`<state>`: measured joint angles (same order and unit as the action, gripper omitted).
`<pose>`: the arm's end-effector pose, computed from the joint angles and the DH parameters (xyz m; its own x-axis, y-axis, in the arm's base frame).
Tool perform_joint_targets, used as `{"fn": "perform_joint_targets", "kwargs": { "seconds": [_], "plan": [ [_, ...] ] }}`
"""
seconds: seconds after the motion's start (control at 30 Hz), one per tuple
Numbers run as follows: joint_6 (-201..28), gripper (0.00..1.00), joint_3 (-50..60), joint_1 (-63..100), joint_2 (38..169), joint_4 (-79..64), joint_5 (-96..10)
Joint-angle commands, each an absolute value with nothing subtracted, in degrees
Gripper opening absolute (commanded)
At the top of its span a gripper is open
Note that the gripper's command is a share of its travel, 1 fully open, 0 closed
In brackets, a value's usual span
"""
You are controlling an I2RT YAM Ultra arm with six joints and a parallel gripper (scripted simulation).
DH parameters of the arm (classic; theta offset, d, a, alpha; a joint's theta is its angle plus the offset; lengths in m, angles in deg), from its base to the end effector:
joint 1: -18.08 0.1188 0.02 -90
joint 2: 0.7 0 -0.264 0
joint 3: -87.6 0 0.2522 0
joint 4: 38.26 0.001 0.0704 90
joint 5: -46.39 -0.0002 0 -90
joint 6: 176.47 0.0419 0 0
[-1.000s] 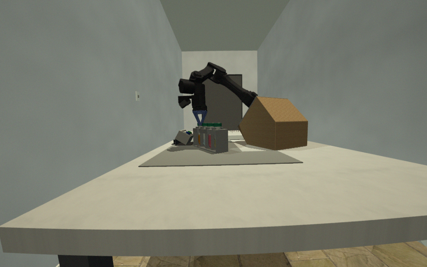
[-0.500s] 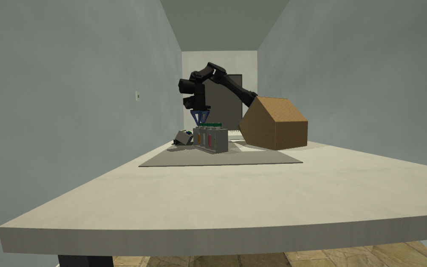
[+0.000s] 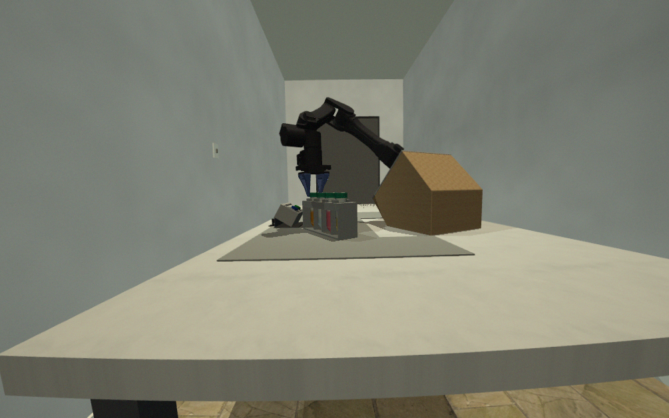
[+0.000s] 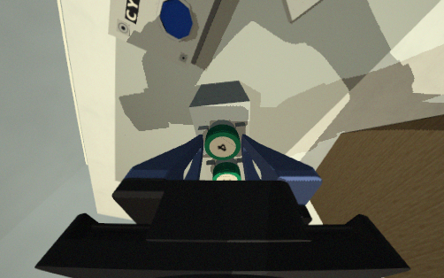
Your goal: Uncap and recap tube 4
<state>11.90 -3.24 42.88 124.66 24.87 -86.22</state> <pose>0.3445 0.1291 0.0909 -0.2554 0.6841 -0.6832 0.9470 0.3195 -0.0340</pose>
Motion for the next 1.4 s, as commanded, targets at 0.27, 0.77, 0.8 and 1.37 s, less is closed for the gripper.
{"fn": "perform_joint_targets", "kwargs": {
  "seconds": [0.27,0.77,0.8,1.37],
  "plan": [
    [14.1,0.49,-3.4,43.7,124.1,24.6,-86.2],
    [-24.4,0.49,-4.0,44.3,123.1,25.2,-86.2],
    [-24.4,0.49,-4.0,44.3,123.1,25.2,-86.2],
    [-67.4,0.49,-2.8,44.3,122.9,24.6,-86.2]
  ]
}}
